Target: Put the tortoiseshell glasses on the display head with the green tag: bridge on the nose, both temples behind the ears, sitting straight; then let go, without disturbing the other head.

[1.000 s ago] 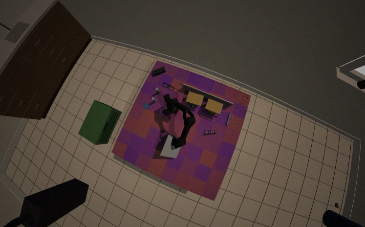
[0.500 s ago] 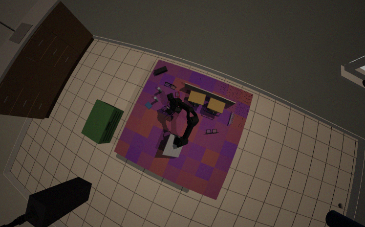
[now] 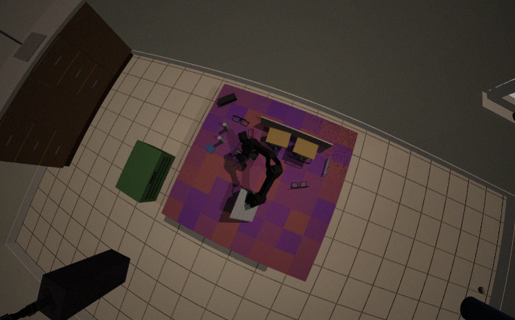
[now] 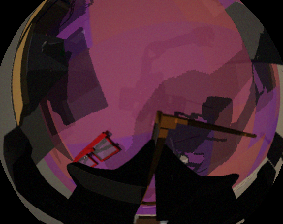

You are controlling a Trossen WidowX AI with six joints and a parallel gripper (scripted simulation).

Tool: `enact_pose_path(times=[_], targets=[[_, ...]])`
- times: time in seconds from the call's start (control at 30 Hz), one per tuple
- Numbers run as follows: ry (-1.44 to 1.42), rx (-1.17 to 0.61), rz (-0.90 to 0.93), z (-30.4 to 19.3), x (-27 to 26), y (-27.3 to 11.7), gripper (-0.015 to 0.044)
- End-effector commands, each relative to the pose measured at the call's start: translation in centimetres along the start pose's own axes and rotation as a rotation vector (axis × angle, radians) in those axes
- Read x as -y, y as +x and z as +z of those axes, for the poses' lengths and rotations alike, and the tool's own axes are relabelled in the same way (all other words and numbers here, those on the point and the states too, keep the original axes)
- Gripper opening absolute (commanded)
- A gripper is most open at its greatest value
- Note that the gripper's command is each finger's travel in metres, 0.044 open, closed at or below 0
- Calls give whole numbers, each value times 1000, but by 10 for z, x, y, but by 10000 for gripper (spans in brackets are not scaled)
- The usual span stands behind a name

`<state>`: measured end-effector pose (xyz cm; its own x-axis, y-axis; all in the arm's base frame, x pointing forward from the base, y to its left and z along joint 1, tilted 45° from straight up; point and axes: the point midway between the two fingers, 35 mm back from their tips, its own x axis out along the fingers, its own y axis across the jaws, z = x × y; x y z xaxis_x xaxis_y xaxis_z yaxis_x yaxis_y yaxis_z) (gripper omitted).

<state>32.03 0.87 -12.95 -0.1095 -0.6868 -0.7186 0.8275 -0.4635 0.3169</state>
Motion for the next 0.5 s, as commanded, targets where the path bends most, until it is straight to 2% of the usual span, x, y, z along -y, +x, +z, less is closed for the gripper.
enact_pose_path(times=[0.0, 0.47], targets=[[-3, 1, 4, 4, -3, 0, 0], [-3, 2, 4, 13, -7, 0, 0]])
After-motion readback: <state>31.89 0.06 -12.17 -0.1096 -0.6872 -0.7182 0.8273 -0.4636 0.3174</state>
